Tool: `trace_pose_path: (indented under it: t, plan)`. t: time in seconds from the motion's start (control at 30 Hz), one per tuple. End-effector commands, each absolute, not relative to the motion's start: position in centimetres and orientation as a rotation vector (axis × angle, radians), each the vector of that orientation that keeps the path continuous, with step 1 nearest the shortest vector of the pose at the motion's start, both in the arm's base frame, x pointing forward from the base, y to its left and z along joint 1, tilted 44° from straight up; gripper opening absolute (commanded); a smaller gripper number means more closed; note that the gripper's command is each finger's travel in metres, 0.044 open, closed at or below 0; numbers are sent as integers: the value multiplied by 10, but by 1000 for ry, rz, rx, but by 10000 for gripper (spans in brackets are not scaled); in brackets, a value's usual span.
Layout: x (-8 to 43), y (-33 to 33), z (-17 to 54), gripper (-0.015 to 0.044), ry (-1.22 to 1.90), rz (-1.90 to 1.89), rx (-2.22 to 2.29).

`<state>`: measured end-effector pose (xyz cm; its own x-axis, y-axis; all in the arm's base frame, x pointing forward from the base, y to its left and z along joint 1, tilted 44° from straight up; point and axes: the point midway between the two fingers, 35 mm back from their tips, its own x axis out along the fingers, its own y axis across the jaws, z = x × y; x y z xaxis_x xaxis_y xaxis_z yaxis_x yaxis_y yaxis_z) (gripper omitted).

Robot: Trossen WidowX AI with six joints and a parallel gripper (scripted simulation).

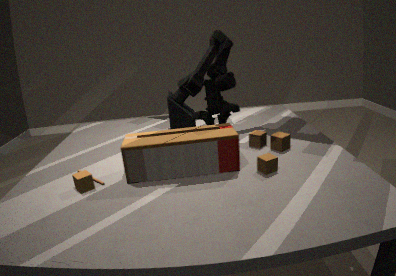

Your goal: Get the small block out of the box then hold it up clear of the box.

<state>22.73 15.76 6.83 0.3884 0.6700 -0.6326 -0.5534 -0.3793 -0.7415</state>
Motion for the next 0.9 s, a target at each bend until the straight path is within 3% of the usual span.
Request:
trace_pose_path:
  t: [0.0,0.87]
  plan:
    - [228,155,70,0,-26,1285,-1348]
    - [227,137,73,0,558,1075,-446]
